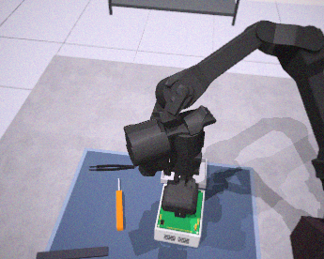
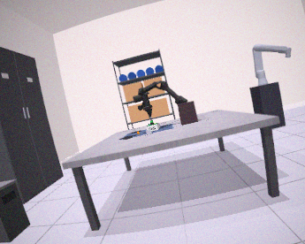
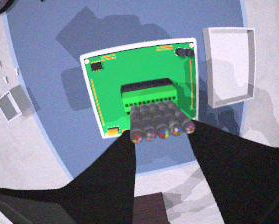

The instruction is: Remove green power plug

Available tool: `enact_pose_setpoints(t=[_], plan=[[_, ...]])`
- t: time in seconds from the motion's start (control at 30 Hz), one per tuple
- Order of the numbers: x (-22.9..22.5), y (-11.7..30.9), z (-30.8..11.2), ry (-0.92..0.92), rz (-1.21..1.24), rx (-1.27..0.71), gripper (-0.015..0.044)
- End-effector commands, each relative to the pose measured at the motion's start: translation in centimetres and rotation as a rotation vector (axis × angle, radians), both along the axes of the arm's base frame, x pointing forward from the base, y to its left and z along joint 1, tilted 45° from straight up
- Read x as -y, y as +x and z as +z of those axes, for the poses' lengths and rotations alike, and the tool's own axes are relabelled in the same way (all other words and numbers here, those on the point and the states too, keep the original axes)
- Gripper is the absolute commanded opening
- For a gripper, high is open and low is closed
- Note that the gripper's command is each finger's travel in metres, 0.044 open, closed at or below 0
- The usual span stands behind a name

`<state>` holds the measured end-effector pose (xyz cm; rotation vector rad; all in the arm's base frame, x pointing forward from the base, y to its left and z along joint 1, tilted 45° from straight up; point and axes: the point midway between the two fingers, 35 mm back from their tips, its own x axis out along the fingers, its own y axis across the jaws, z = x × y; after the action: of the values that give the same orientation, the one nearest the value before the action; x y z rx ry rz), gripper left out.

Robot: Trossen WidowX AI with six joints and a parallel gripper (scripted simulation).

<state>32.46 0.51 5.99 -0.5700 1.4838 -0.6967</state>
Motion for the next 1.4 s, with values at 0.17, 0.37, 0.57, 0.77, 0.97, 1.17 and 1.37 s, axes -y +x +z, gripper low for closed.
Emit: enact_pose_setpoints(t=[0.17,0.37,0.57,0.77,0.97,1.17,1.37], plan=[[-1.3,0.2,1.2,0.031,0.038,0.029,0.0000],[0.1,0.2,-0.2,0.030,0.038,0.029,0.0000],[0.4,0.2,-0.5,0.030,0.038,0.029,0.0105],[0.4,0.2,-0.5,0.030,0.038,0.029,0.0250],[0.4,0.2,-0.5,0.030,0.038,0.029,0.0250],[1.1,0.2,-1.2,0.029,0.038,0.029,0.0250],[1.6,0.2,-1.6,0.029,0.038,0.029,0.0250]])
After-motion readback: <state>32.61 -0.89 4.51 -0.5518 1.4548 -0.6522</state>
